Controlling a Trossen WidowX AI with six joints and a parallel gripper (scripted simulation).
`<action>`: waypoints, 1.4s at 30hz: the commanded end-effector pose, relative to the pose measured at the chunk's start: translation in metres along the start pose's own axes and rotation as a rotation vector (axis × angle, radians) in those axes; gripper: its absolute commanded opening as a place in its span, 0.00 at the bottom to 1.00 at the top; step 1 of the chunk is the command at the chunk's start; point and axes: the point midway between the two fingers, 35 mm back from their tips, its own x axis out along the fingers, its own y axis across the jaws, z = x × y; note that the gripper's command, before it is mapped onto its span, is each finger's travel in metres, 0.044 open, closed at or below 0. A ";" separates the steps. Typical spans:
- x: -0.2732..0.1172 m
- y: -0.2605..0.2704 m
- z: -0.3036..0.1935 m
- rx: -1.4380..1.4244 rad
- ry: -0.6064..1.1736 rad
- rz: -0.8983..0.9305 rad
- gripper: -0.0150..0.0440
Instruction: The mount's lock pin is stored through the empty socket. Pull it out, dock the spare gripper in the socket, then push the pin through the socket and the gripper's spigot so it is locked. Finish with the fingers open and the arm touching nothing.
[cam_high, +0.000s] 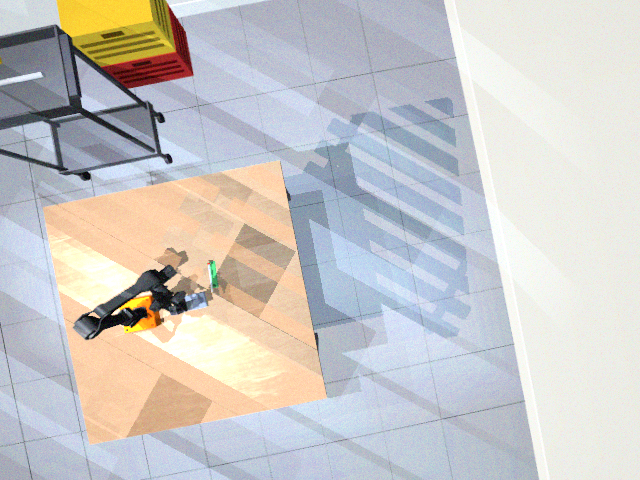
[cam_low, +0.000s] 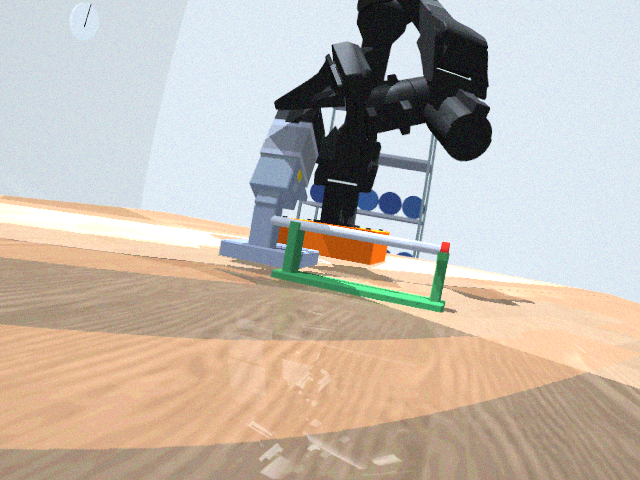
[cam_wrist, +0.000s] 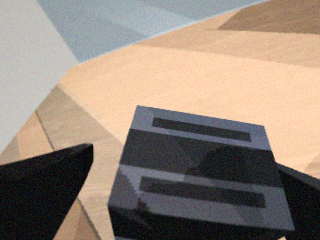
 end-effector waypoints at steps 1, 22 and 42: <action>-0.005 0.000 0.008 0.001 0.001 -0.001 1.00; -0.020 0.008 0.046 -0.020 0.019 0.017 1.00; -0.031 0.024 0.078 -0.021 0.095 0.061 1.00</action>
